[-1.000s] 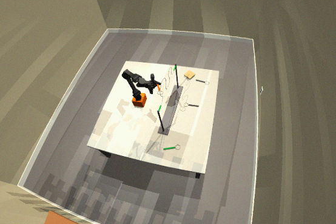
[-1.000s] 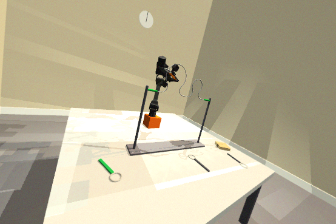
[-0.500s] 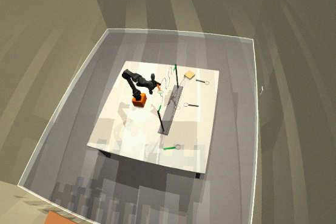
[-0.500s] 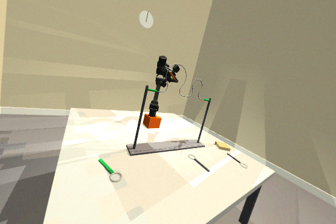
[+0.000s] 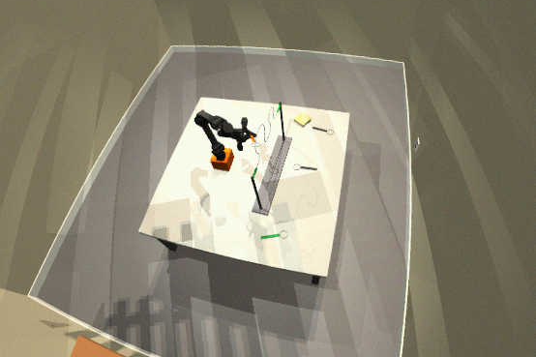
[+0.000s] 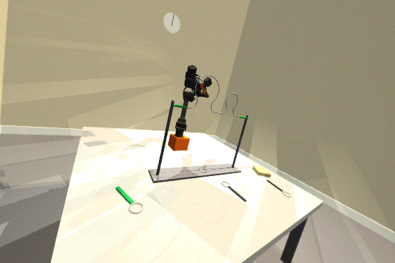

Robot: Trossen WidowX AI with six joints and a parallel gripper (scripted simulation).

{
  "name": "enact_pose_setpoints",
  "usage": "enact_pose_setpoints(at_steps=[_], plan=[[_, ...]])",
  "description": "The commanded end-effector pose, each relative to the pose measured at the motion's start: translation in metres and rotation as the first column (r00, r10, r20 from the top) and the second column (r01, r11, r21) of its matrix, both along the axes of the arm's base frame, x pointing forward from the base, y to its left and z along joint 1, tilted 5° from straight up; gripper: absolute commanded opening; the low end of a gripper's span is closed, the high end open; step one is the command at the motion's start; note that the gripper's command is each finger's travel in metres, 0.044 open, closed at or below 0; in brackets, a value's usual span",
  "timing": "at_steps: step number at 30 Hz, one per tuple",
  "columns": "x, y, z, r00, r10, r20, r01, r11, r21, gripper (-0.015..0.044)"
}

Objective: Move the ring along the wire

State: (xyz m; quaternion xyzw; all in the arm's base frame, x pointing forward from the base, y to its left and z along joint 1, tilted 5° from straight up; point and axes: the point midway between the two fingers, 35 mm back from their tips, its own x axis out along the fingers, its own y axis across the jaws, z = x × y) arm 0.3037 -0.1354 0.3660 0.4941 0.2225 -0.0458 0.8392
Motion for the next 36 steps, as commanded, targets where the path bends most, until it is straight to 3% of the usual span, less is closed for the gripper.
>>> enact_pose_setpoints(at_steps=[1,36], plan=[[0.000,-0.001,0.002,1.000,0.002,-0.003,-0.003,0.999,-0.050,-0.0150],[-0.003,-0.011,-0.009,0.995,0.002,-0.101,-0.045,0.904,-0.426,-0.0150]])
